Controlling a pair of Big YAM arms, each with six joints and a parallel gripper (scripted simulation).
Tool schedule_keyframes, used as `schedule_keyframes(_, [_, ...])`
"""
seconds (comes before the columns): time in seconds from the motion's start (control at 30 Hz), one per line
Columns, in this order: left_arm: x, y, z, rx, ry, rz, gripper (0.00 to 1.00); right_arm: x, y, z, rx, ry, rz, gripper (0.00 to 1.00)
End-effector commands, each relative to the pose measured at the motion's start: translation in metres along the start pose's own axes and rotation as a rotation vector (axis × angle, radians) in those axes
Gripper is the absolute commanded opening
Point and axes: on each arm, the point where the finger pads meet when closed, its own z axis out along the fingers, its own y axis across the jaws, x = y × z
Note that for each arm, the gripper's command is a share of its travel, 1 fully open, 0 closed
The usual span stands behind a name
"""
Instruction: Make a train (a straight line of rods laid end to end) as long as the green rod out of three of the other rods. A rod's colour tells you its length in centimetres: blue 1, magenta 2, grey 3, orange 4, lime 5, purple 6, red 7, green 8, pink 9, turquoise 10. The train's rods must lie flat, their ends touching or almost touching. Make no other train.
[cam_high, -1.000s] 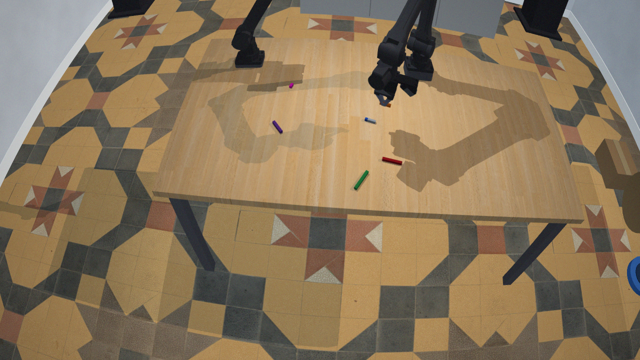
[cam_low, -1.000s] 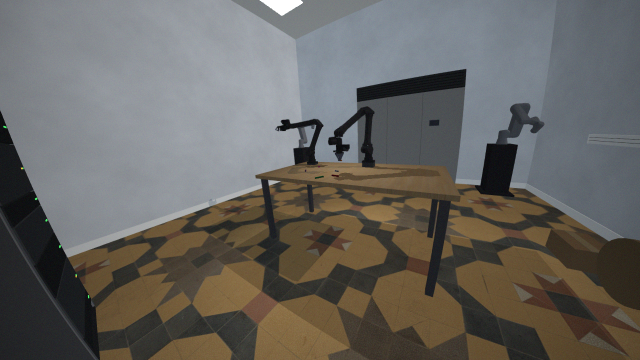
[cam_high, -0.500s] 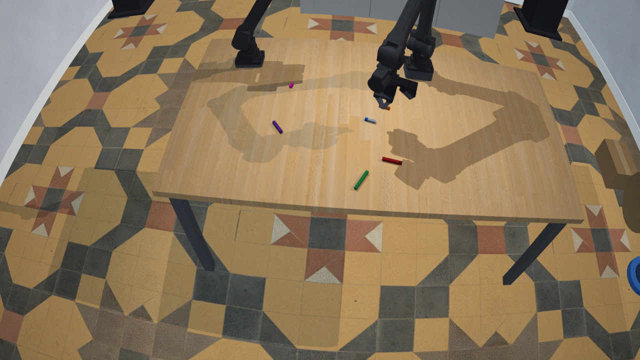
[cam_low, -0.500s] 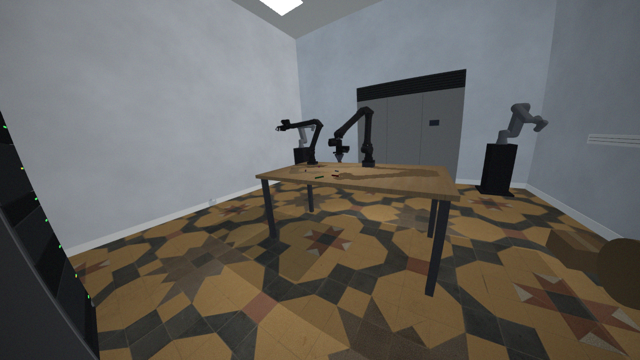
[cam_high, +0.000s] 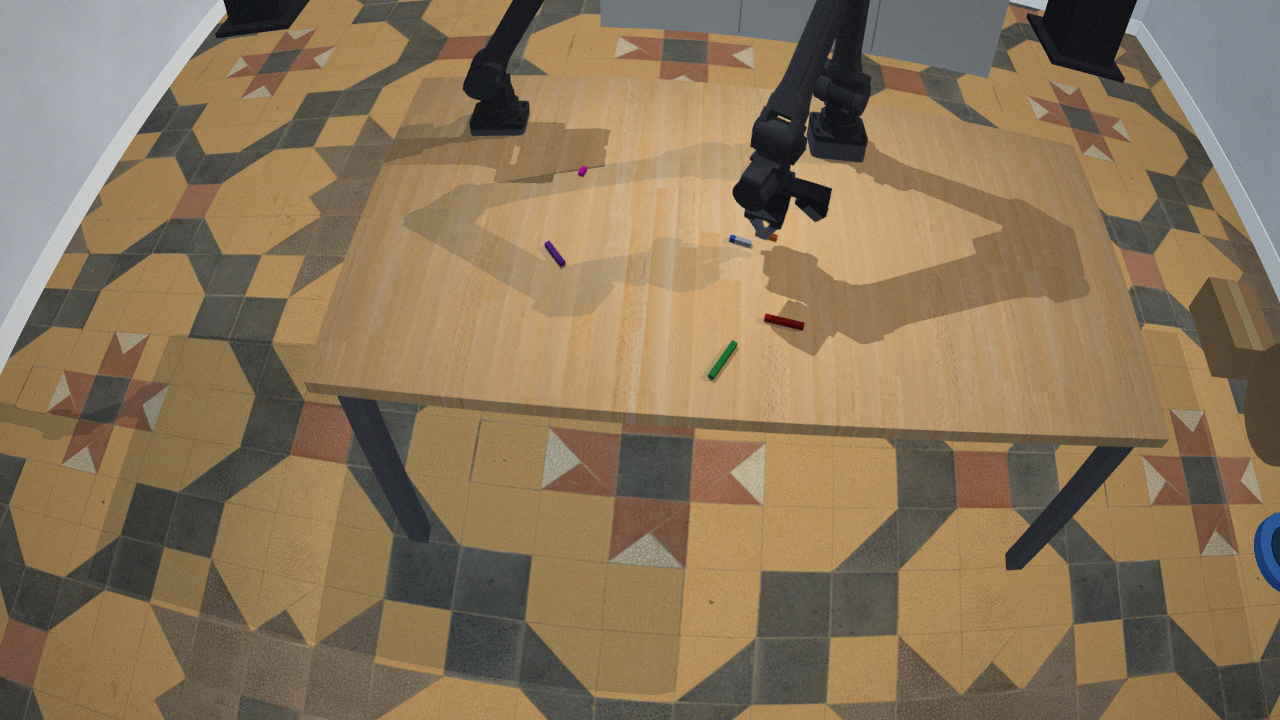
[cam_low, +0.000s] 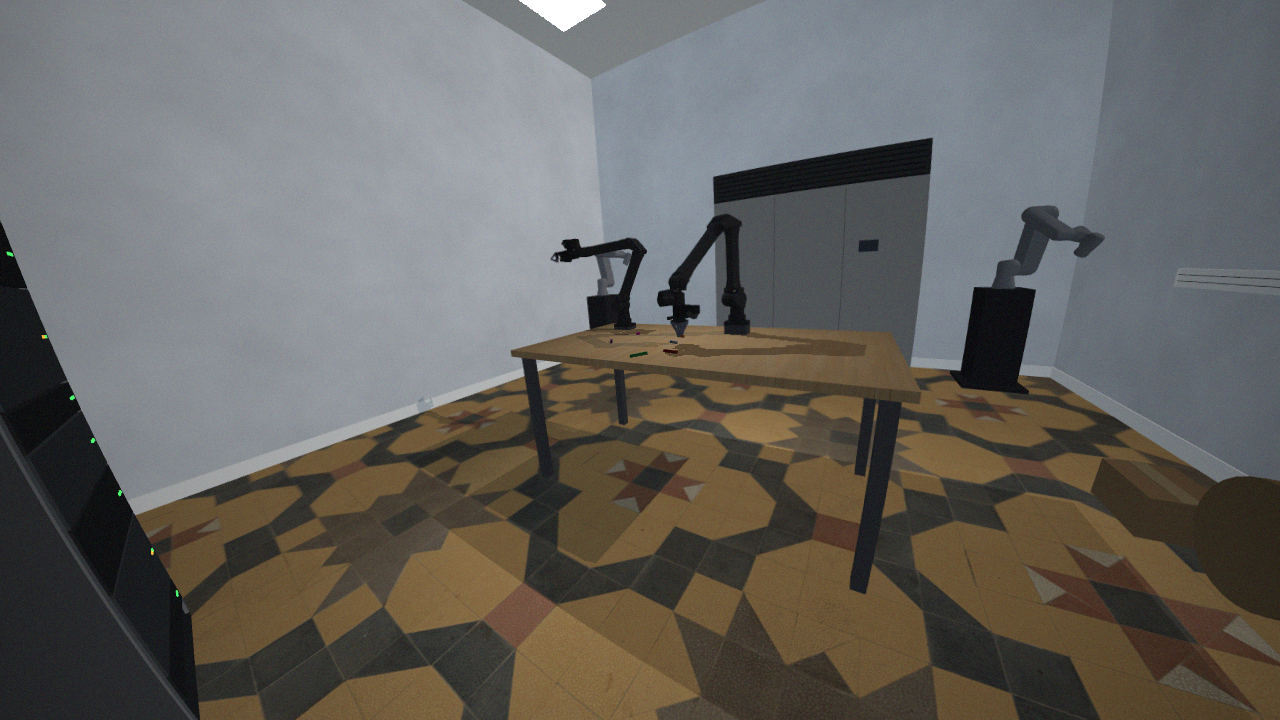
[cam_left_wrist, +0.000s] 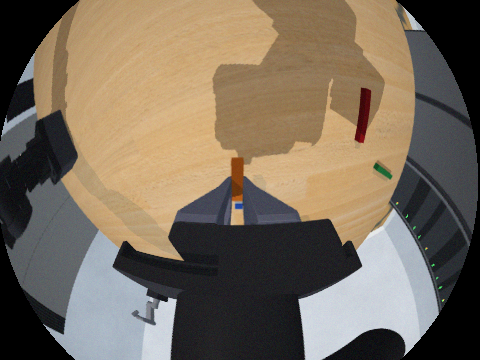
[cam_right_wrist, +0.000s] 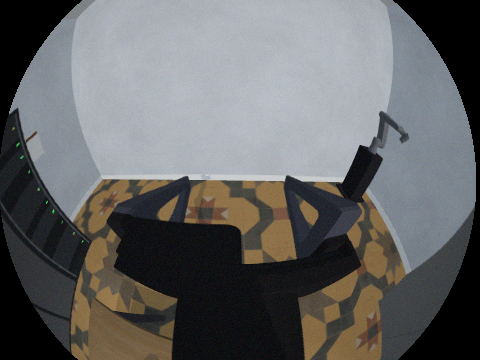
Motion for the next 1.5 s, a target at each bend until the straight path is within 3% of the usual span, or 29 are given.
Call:
schedule_keyframes(0.0, [0.003, 0.0, 0.013, 0.001, 0.002, -0.002, 0.04, -0.039, -0.006, 0.005, 0.012, -0.07, 0.01, 1.0])
schedule_keyframes(0.13, [0.004, -0.004, 0.008, 0.028, 0.008, -0.002, 0.04, -0.039, -0.006, 0.005, 0.012, -0.07, 0.01, 1.0])
schedule_keyframes(0.3, [0.003, 0.0, 0.021, 0.001, 0.002, -0.002, 0.04, -0.039, -0.006, 0.005, 0.012, -0.07, 0.01, 1.0])
schedule_keyframes(1.47, [0.003, 0.0, 0.017, 0.006, 0.003, -0.002, 0.04, -0.039, -0.006, 0.005, 0.012, -0.07, 0.01, 1.0])
